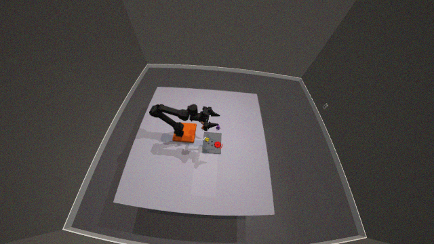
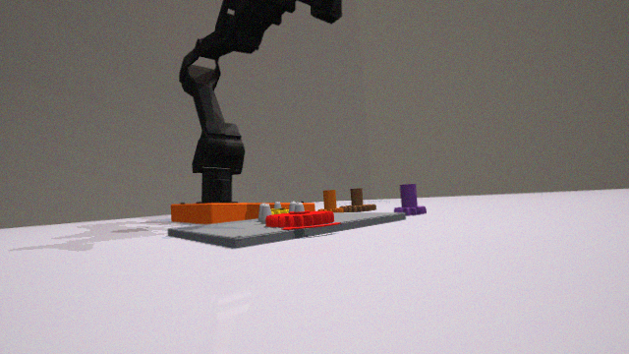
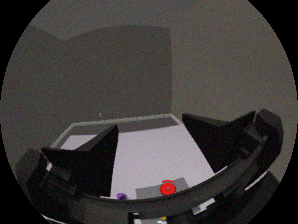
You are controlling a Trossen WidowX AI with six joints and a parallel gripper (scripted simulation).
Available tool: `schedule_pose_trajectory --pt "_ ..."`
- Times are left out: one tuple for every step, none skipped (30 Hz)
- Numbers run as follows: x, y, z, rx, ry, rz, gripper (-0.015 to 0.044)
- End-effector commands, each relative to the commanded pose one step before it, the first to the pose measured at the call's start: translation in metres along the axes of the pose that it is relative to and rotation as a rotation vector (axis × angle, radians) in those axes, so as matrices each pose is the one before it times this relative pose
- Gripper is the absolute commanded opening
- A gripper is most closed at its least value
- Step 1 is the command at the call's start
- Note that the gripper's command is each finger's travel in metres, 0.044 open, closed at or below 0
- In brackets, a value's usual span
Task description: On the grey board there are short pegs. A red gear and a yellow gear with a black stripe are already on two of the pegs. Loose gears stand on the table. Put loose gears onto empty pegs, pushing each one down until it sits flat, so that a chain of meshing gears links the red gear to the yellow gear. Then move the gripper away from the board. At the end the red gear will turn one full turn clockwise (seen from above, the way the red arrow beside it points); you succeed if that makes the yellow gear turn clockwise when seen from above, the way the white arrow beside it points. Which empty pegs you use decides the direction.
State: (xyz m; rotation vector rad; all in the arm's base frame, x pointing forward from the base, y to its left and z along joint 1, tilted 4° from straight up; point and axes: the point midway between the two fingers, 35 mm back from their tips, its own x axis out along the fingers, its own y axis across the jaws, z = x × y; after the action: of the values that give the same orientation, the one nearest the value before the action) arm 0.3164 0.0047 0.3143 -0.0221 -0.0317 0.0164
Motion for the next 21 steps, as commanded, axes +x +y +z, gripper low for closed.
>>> schedule_pose_trajectory --pt "0.00099 0.00167 -0.00187 0.0057 0.01056 0.00553 0.0426" --pt "0.00289 0.00503 -0.00562 0.0168 0.03186 0.01623 0.0440" --pt "0.00465 0.00834 -0.00945 0.0270 0.05370 0.02586 0.0440" --pt "0.00564 0.01019 -0.01190 0.0319 0.06776 0.02994 0.0440" --pt "0.00561 0.00992 -0.01207 0.0300 0.06893 0.02737 0.0440" --pt "0.00557 0.00961 -0.01222 0.0281 0.06985 0.02457 0.0440" --pt "0.00552 0.00928 -0.01235 0.0263 0.07065 0.02161 0.0440" --pt "0.00546 0.00892 -0.01247 0.0245 0.07131 0.01849 0.0440" --pt "0.00565 0.00900 -0.01325 0.0238 0.07562 0.01593 0.0440" --pt "0.00562 0.00865 -0.01350 0.0222 0.07678 0.01225 0.0440" --pt "0.00553 0.00817 -0.01358 0.0203 0.07694 0.00825 0.0440" --pt "0.00544 0.00768 -0.01364 0.0185 0.07687 0.00411 0.0440" --pt "0.00533 0.00717 -0.01367 0.0169 0.07656 -0.00013 0.0440" --pt "0.00521 0.00665 -0.01368 0.0153 0.07600 -0.00446 0.0440" --pt "0.00508 0.00611 -0.01366 0.0139 0.07518 -0.00886 0.0440" --pt "0.00494 0.00556 -0.01361 0.0126 0.07408 -0.01329 0.0440" --pt "0.00470 0.00489 -0.01373 0.0114 0.07258 -0.01770 0.0440" --pt "0.00465 0.00443 -0.01398 0.0106 0.07277 -0.02277 0.0440" --pt "0.00447 0.00383 -0.01383 0.0097 0.07075 -0.02740 0.0440" --pt "0.00427 0.00324 -0.01365 0.0089 0.06844 -0.03197 0.0440" --pt "0.00407 0.00266 -0.01345 0.0083 0.06585 -0.03645 0.0440"
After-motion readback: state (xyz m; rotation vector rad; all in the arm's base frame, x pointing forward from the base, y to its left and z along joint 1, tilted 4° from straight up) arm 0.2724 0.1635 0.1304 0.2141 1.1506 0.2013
